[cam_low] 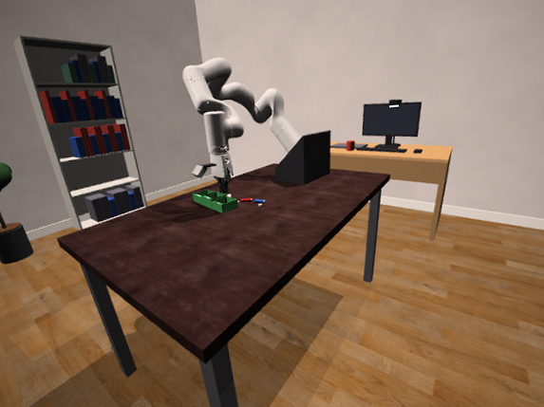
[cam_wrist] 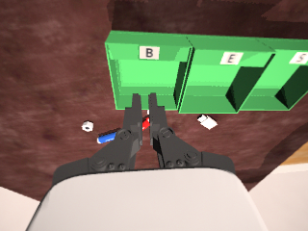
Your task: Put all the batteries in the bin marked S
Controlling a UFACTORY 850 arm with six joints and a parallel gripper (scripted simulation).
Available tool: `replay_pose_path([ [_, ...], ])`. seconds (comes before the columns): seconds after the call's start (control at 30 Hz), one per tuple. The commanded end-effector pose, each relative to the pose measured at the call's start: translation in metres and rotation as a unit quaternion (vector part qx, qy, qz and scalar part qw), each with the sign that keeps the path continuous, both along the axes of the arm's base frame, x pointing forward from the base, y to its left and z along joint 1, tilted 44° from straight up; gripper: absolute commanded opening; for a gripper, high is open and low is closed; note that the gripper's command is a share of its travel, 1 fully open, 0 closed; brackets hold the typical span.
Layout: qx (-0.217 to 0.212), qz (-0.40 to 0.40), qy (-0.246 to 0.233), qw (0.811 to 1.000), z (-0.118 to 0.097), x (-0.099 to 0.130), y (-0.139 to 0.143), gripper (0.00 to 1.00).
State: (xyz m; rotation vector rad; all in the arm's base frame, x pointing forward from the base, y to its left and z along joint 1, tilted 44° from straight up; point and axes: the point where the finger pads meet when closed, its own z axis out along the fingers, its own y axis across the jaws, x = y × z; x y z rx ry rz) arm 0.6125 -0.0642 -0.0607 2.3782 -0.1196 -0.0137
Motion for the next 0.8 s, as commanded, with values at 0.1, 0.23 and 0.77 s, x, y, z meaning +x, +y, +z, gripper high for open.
replay_pose_path([
  [0.1,0.0,0.0,0.0,1.0,-0.012,0.0,-0.01,0.07],
  [0.23,0.0,0.0,0.0,1.0,-0.015,0.0,-0.013,0.07],
  [0.77,0.0,0.0,0.0,1.0,-0.042,-0.002,-0.039,0.07],
])
